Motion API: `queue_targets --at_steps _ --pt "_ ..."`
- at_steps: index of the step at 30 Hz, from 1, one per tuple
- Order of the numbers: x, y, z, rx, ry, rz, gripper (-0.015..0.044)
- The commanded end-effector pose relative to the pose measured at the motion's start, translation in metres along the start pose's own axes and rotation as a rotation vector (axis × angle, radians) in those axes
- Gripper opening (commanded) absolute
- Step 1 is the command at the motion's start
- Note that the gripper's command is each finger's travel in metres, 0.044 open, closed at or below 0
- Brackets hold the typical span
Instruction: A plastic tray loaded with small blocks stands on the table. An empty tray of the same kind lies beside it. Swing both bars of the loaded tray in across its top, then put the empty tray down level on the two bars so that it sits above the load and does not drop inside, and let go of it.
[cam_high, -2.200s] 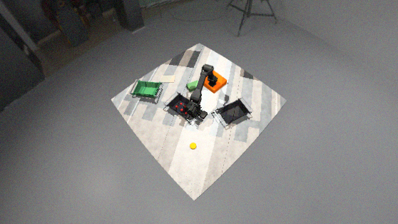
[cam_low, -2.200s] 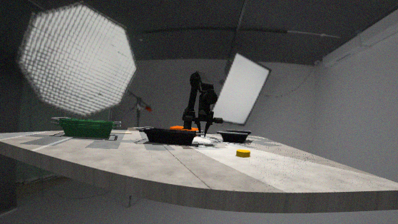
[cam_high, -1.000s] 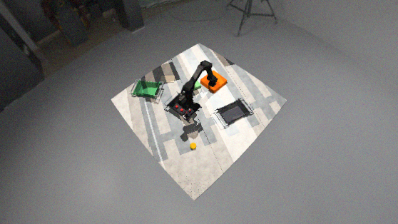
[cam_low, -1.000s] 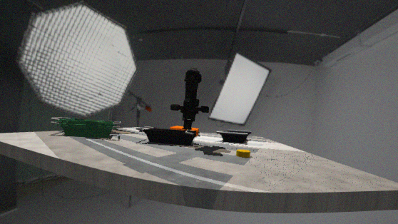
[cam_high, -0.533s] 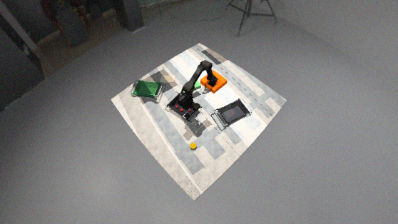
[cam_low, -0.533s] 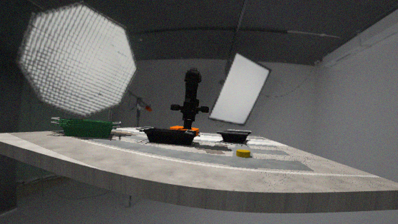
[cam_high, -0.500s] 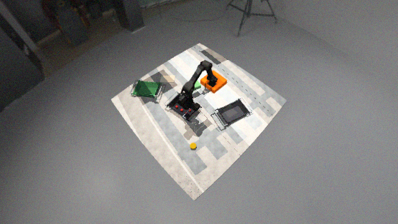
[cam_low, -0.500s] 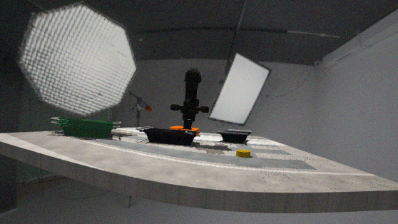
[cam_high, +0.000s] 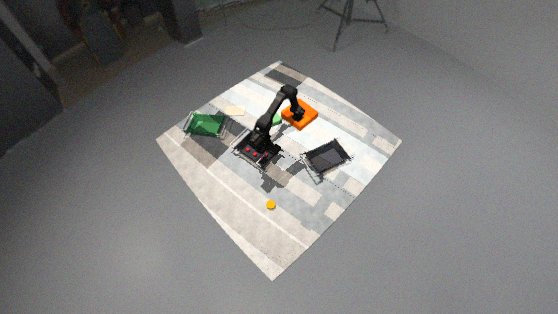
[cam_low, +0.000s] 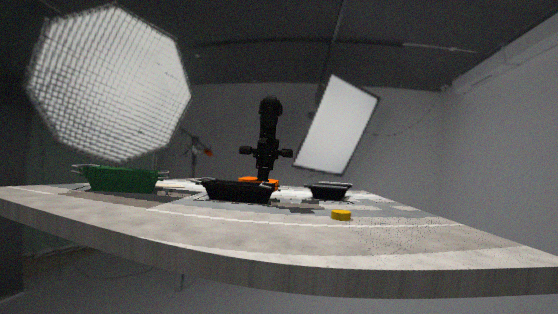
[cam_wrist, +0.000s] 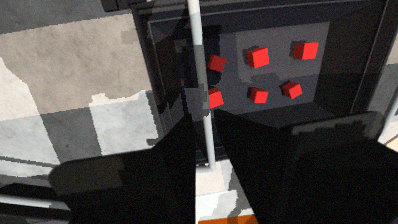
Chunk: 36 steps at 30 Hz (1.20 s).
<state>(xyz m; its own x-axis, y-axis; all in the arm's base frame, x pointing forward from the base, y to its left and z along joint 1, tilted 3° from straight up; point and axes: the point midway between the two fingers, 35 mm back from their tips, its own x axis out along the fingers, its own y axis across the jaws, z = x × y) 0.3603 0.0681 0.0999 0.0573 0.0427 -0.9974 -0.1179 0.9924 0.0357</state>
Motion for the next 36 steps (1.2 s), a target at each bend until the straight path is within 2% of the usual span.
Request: queue_targets --at_steps 1,7,8,9,19,28,36 --pt "-0.018 0.0 0.003 0.0 -0.009 0.0 0.0081" --pt "-0.082 -0.001 -0.001 0.0 -0.008 0.0 0.0081" --pt "-0.052 -0.001 0.0 0.023 0.015 -0.001 0.0081" --pt "-0.051 -0.005 0.002 0.082 0.014 -0.002 0.0081" --pt "-0.035 -0.091 0.019 1.268 -0.001 -0.006 0.0081" --pt "-0.019 -0.175 0.015 2.356 -0.017 0.005 0.0081" --pt "-0.01 -0.227 0.004 3.014 -0.026 0.019 0.0081"
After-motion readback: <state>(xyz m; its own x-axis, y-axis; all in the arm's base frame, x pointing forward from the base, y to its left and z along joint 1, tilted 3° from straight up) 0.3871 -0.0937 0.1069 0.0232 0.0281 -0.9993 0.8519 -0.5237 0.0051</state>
